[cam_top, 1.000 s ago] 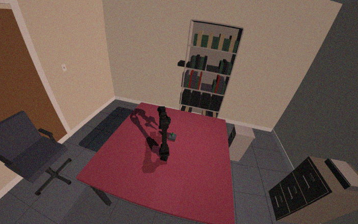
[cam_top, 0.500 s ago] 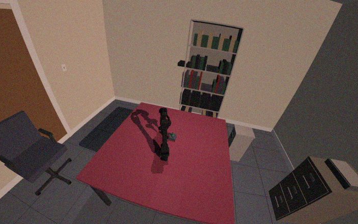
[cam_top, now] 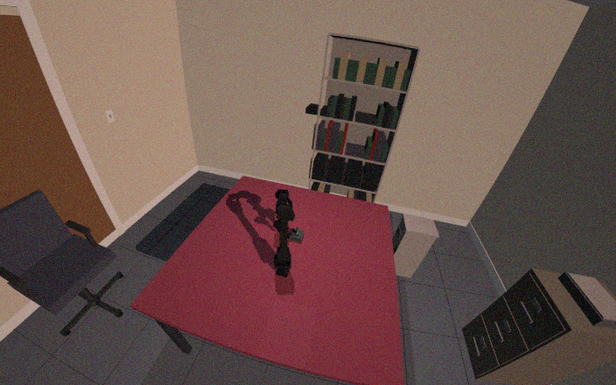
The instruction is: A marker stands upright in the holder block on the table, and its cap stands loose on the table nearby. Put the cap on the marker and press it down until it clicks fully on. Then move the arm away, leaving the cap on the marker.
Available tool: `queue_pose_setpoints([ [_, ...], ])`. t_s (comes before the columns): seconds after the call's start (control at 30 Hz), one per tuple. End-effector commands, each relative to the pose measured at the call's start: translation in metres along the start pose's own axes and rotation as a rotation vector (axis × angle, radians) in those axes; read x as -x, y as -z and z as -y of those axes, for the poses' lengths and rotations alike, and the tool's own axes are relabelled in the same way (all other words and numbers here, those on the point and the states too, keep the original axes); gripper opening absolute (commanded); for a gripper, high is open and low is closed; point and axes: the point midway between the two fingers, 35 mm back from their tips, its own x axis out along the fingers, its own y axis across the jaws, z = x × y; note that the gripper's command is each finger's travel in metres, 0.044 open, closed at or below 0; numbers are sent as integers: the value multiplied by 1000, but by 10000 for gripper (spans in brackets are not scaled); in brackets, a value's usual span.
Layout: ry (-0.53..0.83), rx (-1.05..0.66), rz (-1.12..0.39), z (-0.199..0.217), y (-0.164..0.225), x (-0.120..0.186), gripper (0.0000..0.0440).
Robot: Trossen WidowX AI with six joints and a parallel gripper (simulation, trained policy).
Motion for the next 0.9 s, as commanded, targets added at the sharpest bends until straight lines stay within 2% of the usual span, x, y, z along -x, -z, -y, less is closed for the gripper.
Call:
queue_pose_setpoints([
  [0.0,6,13,0,1,-1,-7,253],
  [0.17,-2,25,9,1,-4,-11,210],
  [0.37,-36,35,13,1,-5,-2,55],
  [0.57,-99,29,1,-4,-9,20,77],
  [0.87,-159,-2,-21,-7,-22,54,77],
])
